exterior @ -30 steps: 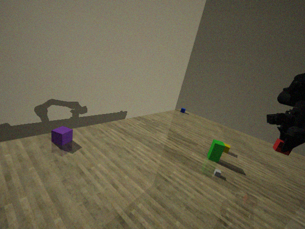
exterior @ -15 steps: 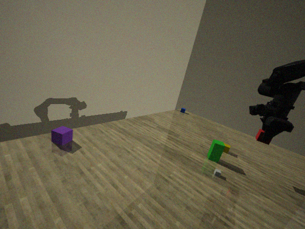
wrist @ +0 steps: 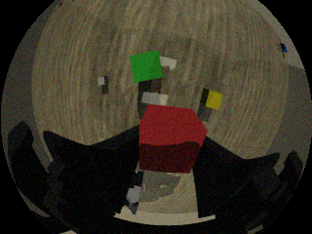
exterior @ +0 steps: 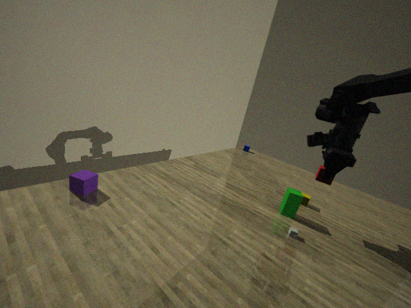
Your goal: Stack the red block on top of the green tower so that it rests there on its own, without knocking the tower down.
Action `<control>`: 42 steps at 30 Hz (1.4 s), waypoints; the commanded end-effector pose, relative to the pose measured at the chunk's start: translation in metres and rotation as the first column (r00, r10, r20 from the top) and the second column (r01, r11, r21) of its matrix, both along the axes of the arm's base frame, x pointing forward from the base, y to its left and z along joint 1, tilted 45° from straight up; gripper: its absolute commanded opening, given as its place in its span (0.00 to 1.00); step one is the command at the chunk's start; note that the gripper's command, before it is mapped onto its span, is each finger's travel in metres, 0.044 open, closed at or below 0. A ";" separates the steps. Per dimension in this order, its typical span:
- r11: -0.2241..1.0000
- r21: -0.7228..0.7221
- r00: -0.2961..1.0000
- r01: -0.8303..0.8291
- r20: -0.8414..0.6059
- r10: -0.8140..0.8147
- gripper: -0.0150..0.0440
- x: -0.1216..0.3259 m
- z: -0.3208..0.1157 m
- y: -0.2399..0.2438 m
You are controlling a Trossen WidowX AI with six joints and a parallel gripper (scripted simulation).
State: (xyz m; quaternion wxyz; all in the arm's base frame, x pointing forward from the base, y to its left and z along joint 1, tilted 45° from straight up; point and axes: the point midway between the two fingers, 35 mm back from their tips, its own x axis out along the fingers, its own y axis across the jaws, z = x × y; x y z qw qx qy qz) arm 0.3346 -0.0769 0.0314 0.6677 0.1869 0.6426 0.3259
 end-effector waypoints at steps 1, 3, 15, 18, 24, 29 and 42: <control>1.000 0.010 1.000 0.002 -0.004 -0.002 0.25 0.015 0.004 0.010; 1.000 0.013 1.000 0.000 -0.003 0.000 0.25 0.024 0.007 0.016; 1.000 0.030 1.000 0.000 -0.003 0.000 0.25 0.048 0.013 0.045; 1.000 0.030 1.000 0.000 -0.003 0.000 0.25 0.047 0.010 0.047; 1.000 0.031 1.000 0.000 -0.003 0.000 0.25 0.047 -0.001 0.059; 1.000 0.031 1.000 0.000 -0.003 0.000 0.25 0.046 -0.010 0.068; 1.000 0.031 1.000 0.000 -0.003 0.000 0.25 0.046 -0.007 0.066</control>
